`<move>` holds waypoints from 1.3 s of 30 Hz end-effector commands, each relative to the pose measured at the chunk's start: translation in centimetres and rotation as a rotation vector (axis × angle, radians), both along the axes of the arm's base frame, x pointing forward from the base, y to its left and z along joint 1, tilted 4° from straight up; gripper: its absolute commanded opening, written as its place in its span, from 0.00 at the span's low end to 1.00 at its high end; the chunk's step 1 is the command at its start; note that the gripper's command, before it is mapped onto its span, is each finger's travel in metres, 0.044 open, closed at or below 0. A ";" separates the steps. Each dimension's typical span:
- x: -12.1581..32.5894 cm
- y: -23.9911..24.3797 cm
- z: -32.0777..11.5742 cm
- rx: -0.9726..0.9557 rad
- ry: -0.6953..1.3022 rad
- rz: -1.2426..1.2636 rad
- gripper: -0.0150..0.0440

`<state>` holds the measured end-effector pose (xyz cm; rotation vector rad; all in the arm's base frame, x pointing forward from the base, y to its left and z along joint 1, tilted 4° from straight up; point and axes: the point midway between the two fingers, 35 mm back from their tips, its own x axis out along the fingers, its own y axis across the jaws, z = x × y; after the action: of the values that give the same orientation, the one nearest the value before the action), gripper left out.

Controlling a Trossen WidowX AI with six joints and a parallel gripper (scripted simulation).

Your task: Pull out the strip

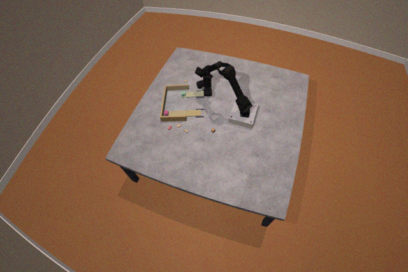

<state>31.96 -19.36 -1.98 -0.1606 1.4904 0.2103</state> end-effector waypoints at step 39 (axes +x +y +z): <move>-6.8 -1.3 -1.0 0.004 0.031 -0.006 0.25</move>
<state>26.38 -20.75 -2.35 -0.1614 1.4928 0.2062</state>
